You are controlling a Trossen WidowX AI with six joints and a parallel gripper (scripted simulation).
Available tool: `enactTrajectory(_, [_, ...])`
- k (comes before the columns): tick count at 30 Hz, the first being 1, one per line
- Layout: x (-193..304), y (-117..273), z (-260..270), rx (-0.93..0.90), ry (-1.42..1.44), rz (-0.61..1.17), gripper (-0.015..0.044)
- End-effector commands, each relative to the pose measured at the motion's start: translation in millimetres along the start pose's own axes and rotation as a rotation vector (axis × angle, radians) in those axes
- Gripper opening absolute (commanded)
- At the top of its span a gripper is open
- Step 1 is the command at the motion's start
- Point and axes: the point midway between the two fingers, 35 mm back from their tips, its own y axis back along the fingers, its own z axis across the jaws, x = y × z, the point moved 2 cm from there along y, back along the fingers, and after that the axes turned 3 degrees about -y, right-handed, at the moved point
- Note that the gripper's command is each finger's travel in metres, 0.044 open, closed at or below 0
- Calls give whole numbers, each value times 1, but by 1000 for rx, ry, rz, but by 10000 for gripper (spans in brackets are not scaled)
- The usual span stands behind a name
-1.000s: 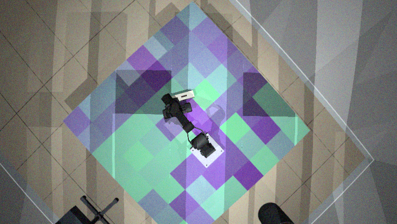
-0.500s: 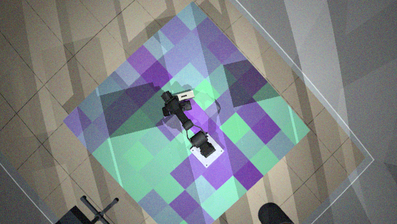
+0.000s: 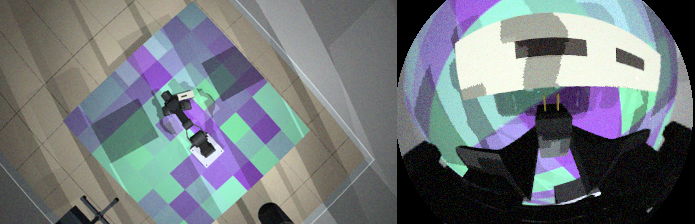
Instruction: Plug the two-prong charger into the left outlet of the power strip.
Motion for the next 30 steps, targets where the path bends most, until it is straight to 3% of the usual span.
enactTrajectory(1, [-1,0,0,-2,3,2,0])
enactTrajectory(30, [-8,1,1,-2,3,1,0])
